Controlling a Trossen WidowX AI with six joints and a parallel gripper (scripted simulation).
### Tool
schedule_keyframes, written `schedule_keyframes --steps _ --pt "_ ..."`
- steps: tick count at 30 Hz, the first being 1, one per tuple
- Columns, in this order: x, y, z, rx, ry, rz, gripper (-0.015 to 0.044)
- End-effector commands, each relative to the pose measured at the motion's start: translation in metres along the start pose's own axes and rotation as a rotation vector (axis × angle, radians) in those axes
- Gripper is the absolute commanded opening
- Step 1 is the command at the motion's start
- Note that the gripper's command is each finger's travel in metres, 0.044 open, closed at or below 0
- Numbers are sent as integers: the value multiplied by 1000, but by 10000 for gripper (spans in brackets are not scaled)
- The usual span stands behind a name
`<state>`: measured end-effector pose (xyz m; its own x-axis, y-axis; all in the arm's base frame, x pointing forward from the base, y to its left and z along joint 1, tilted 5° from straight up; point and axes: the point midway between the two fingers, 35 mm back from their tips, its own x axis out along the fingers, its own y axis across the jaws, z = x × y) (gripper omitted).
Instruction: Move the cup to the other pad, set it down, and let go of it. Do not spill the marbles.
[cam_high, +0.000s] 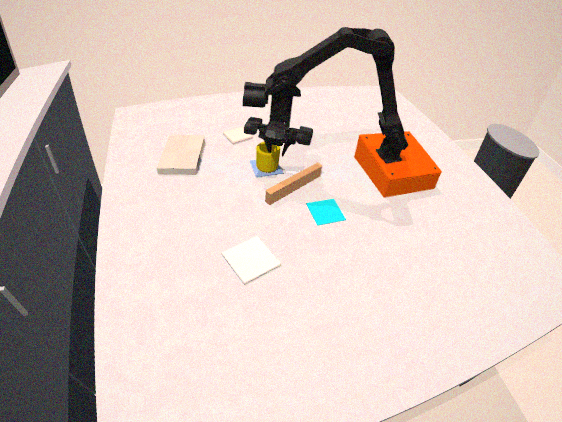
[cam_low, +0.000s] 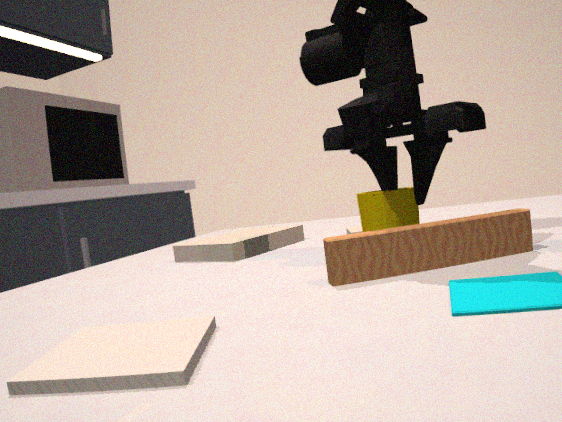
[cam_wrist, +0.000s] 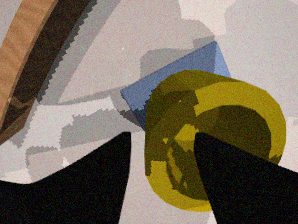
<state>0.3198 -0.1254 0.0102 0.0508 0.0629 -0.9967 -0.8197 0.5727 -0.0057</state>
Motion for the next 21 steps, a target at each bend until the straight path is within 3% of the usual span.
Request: schedule_keyframes --steps 1,21 --pt "10 4 0 5 -1 17 167" --pt "15 4 0 1 2 11 147"
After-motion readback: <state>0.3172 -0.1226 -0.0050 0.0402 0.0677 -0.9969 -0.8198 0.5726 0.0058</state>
